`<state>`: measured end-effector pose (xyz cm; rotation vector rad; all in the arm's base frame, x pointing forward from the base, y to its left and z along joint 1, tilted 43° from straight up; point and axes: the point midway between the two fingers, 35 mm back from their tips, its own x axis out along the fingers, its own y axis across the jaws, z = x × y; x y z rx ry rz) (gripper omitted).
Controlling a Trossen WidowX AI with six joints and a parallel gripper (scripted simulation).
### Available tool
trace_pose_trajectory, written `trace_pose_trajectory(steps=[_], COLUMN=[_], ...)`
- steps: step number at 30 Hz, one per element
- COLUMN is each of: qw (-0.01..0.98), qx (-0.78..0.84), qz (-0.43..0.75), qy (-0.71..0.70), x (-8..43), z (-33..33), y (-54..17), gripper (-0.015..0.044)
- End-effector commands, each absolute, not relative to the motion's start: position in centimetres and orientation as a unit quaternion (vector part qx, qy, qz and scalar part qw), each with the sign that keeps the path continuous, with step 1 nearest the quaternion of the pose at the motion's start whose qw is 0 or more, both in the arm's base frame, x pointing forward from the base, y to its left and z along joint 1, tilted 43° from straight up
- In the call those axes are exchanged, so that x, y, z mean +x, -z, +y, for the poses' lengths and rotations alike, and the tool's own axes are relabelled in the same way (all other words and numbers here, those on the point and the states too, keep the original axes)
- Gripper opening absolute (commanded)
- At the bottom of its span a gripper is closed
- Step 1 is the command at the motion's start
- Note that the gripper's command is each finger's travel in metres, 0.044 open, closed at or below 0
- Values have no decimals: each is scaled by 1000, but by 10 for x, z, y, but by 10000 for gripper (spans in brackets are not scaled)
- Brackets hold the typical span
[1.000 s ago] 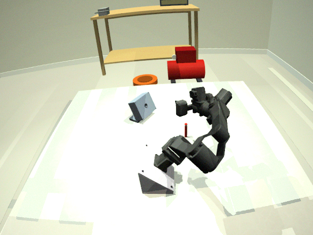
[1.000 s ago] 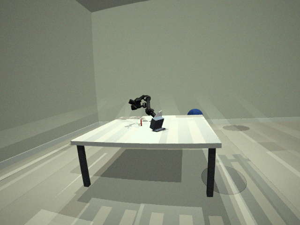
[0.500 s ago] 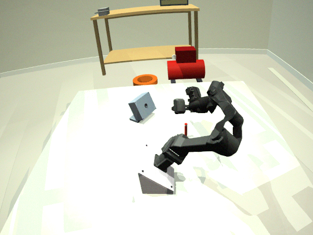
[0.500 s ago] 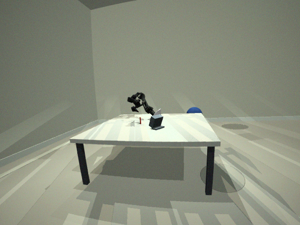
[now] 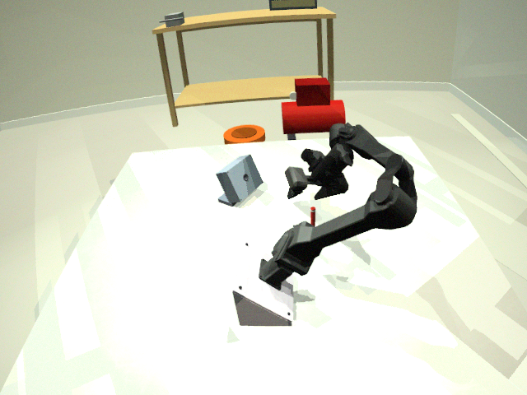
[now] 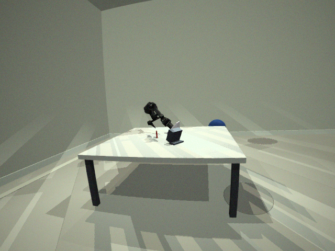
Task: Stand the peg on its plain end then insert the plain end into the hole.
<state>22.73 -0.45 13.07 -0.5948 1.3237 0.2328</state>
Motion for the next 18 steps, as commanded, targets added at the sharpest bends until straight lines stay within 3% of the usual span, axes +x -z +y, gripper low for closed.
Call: trace_pose_trajectory(steps=[1,18], qw=[710,574], qx=[-291,-435], qz=[637,690], qy=[-72,71], x=[229,248], z=[-8,-12], y=[-130,-141], gripper=[440,440])
